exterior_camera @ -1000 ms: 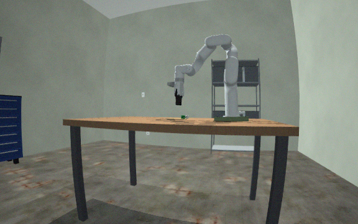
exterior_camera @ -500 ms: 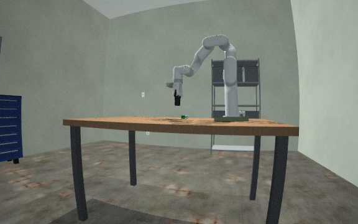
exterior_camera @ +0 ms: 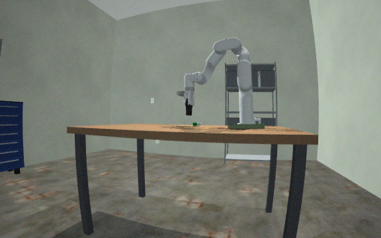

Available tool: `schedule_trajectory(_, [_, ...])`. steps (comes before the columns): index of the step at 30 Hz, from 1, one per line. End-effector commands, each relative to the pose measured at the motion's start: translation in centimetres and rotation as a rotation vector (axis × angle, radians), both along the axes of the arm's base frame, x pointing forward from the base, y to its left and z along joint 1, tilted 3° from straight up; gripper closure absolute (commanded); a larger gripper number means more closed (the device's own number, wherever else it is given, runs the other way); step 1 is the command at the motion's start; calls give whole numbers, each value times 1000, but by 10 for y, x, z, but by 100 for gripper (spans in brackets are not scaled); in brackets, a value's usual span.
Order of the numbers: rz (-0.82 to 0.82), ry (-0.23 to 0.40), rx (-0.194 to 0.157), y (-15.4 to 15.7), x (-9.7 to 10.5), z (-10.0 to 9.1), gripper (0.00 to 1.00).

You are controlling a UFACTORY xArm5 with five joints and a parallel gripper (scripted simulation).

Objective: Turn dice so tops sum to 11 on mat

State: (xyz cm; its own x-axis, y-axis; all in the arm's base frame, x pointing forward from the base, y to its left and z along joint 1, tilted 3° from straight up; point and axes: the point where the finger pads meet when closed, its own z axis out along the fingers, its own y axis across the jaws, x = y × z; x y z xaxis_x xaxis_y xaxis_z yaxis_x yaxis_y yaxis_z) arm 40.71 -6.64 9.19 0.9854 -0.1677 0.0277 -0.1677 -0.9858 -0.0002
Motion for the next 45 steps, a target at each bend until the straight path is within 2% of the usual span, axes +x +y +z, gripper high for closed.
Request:
schedule_trajectory(1, [0, -5, -1, -1, 3, -18, 79])
schedule_trajectory(12, [0, -5, -1, -3, 5, -64, 79])
schedule_trajectory(20, [0, -5, -1, -3, 5, -71, 79])
schedule_trajectory(45, [0, -5, -1, -3, 5, -71, 79])
